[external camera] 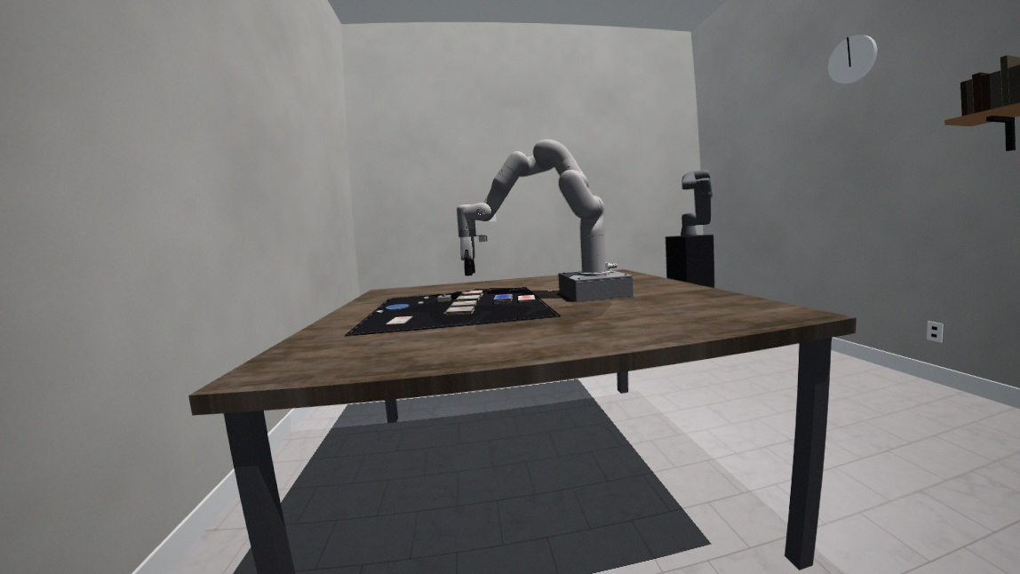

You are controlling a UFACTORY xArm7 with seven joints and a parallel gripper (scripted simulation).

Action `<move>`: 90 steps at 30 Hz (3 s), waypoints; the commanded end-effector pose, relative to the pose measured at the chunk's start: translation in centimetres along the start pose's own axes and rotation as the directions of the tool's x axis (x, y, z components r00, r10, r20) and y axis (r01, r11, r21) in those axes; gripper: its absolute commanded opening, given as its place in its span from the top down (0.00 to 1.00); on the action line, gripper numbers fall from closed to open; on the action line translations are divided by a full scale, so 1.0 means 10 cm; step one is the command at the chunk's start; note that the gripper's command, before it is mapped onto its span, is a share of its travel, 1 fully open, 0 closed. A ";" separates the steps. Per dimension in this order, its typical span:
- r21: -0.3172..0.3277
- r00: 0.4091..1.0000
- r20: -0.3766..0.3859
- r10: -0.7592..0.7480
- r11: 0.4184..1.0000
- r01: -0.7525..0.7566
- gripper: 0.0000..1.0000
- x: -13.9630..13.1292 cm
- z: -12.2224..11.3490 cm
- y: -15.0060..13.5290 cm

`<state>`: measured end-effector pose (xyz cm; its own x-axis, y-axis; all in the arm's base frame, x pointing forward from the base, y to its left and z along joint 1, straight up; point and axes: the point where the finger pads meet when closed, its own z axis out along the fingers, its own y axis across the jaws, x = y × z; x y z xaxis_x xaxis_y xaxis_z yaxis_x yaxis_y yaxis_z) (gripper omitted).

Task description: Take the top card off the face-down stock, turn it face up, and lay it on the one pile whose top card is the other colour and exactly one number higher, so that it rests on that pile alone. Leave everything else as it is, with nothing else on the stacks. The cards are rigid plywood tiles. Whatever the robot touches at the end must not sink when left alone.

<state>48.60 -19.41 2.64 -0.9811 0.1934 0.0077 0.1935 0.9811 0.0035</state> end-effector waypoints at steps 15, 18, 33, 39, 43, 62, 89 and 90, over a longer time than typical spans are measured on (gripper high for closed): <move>0.000 1.000 0.003 0.000 1.000 0.000 0.00 -0.01 -0.25 0.00; 0.000 1.000 0.003 0.000 1.000 0.000 0.00 -0.01 -0.25 0.00; 0.000 1.000 0.003 0.000 1.000 0.000 0.00 -0.01 -0.25 0.00; 0.000 1.000 0.003 0.000 1.000 0.000 0.00 -0.01 -0.25 0.00; 0.000 1.000 0.003 0.000 1.000 0.000 0.00 -0.01 -0.25 0.00; 0.000 1.000 0.003 0.000 1.000 0.000 0.00 -0.01 -0.25 0.00; 0.000 1.000 0.003 0.000 1.000 0.000 0.00 -0.01 -0.25 0.00; 0.000 1.000 0.003 0.000 1.000 0.000 0.00 -0.01 -0.25 0.00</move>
<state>48.52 -19.40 4.96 -0.9810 0.1936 0.0096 0.1937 0.9811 0.0044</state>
